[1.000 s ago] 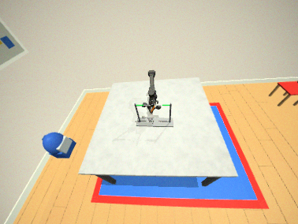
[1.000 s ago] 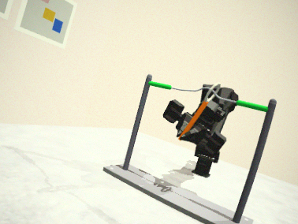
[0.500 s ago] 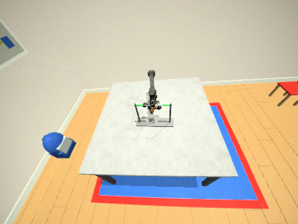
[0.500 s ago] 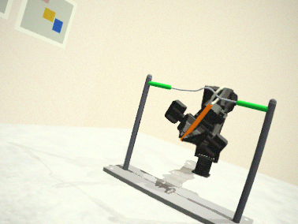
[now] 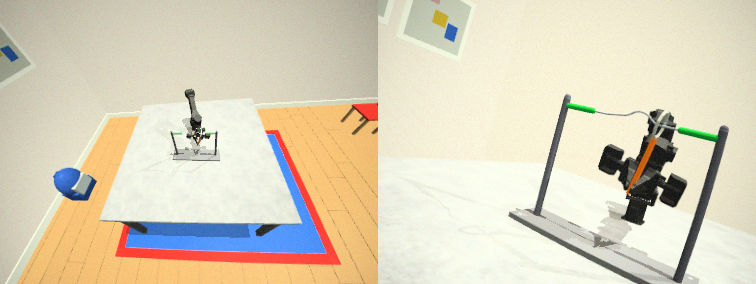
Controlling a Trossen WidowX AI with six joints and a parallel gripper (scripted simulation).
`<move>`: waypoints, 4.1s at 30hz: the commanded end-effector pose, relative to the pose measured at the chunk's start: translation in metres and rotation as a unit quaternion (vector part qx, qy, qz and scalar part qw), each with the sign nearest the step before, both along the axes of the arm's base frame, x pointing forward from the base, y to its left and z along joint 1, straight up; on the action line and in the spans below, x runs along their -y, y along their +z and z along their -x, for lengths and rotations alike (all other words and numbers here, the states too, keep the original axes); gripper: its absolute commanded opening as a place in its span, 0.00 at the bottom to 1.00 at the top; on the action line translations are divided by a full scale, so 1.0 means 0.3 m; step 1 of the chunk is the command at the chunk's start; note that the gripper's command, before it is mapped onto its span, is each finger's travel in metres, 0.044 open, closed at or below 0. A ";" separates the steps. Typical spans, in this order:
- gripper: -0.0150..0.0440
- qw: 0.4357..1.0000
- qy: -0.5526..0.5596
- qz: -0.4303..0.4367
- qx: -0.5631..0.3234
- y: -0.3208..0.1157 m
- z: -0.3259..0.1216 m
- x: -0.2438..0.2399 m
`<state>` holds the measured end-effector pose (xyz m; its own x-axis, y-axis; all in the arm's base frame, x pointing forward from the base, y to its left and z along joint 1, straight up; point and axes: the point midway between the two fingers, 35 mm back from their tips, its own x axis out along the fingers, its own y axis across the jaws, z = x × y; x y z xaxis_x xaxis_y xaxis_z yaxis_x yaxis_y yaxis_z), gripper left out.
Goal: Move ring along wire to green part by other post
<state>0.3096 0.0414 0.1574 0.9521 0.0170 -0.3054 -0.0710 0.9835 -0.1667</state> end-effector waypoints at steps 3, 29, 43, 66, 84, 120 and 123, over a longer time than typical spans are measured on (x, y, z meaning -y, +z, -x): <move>0.00 0.999 -0.006 -0.043 0.001 -0.011 -0.003 -0.048; 0.00 0.995 -0.006 -0.103 0.005 -0.014 -0.010 -0.184; 0.00 0.994 -0.004 -0.105 0.006 -0.014 -0.013 -0.231; 0.00 0.994 -0.004 -0.105 0.006 -0.068 -0.016 -0.266; 0.04 0.995 -0.001 -0.104 0.005 -0.071 -0.015 -0.269; 0.53 0.994 -0.004 -0.105 0.004 -0.024 0.144 -0.255; 0.53 0.994 -0.004 -0.105 0.004 -0.024 0.144 -0.255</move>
